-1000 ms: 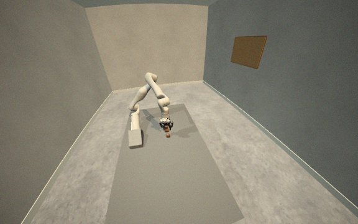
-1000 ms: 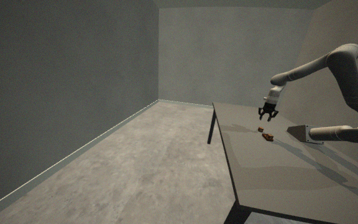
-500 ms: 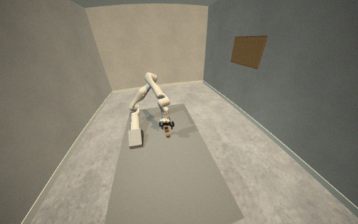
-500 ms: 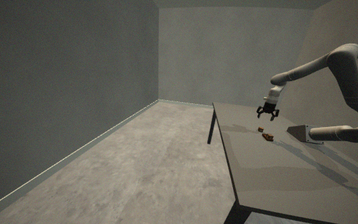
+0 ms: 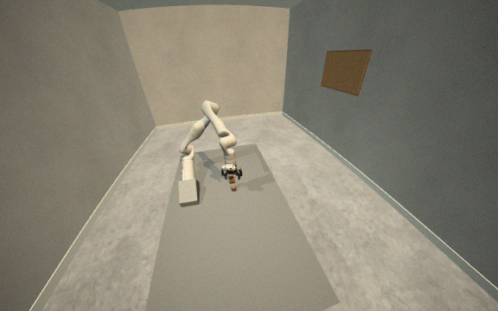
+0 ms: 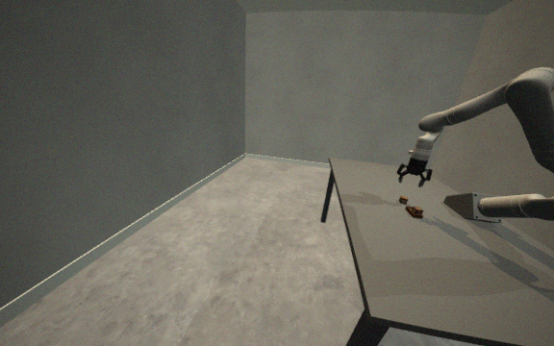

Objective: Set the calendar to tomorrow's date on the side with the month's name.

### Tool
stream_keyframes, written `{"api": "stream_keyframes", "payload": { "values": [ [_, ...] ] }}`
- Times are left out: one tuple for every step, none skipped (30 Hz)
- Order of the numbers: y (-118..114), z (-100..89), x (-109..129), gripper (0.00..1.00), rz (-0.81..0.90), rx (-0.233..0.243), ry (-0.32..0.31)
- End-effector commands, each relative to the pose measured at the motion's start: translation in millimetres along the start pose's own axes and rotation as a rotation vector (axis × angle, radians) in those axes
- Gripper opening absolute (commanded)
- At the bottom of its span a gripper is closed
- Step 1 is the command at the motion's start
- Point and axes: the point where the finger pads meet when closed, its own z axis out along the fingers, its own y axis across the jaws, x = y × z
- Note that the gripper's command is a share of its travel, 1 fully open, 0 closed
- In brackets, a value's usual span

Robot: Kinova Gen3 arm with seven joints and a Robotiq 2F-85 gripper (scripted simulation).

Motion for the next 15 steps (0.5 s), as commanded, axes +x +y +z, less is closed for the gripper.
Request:
{"api": "stream_keyframes", "payload": {
  "values": [
    [0.3, 0.2, 0.2, 1.00, 0.024, -0.002, 0.001],
    [0.6, 0.4, 0.2, 1.00, 0.040, -0.003, 0.001],
    [0.9, 0.7, 0.2, 1.00, 0.058, -0.004, 0.000],
    [1.2, 1.1, 0.2, 1.00, 0.078, -0.005, 0.000],
    [1.5, 1.4, 0.2, 1.00, 0.100, -0.006, -0.001],
    [1.9, 1.8, 0.2, 1.00, 0.125, -0.007, -0.001],
    [1.9, 1.8, 0.2, 1.00, 0.125, -0.007, -0.001],
    [1.9, 1.8, 0.2, 1.00, 0.125, -0.007, -0.001],
    [2.3, 2.2, 0.2, 1.00, 0.151, -0.008, -0.001],
    [2.7, 2.6, 0.2, 1.00, 0.180, -0.010, -0.002],
    [3.1, 3.0, 0.2, 1.00, 0.211, -0.011, -0.002],
    [3.5, 3.4, 0.2, 1.00, 0.244, -0.013, -0.003],
    [3.9, 3.9, 0.2, 1.00, 0.278, -0.014, -0.003],
    [4.3, 4.3, 0.2, 1.00, 0.314, -0.015, -0.003],
    [4.7, 4.7, 0.2, 1.00, 0.352, -0.017, -0.003]
  ]
}}
